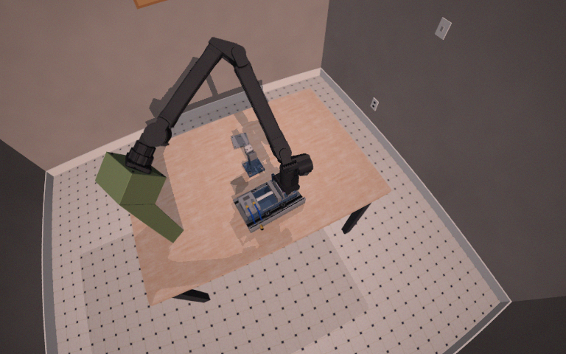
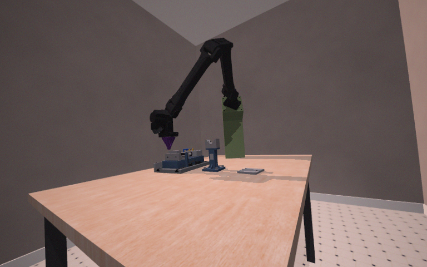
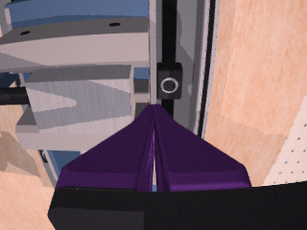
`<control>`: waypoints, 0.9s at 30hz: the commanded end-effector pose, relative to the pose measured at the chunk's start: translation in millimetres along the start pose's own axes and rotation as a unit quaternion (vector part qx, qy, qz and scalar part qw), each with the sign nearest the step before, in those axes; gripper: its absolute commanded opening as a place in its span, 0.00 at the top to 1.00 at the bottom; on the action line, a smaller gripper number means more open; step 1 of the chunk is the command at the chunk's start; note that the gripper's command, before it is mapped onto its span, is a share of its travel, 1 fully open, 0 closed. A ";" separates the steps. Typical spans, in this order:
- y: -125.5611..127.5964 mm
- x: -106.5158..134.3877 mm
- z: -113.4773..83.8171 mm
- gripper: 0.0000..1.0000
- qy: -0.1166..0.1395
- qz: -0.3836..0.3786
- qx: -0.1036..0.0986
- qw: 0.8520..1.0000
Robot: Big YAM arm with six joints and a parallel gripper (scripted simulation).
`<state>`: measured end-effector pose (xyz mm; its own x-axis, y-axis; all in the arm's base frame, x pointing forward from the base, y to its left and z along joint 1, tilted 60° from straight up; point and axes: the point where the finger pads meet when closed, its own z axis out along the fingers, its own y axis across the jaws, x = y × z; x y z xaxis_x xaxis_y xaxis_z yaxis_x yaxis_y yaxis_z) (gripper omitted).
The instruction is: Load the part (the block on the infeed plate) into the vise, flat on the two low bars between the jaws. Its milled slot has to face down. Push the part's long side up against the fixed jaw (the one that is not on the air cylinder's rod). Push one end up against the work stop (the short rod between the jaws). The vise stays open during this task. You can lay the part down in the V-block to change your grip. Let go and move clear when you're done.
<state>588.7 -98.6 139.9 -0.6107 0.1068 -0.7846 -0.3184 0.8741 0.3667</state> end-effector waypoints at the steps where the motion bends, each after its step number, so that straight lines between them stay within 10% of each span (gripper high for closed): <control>1: 10.8 -1.2 9.3 1.00 0.001 -0.003 -0.007 1.000; 27: 11.4 -1.0 8.6 1.00 0.000 -0.004 -0.007 1.000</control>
<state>587.6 -98.2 138.4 -0.6123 0.1074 -0.7833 -0.3176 0.8739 0.3681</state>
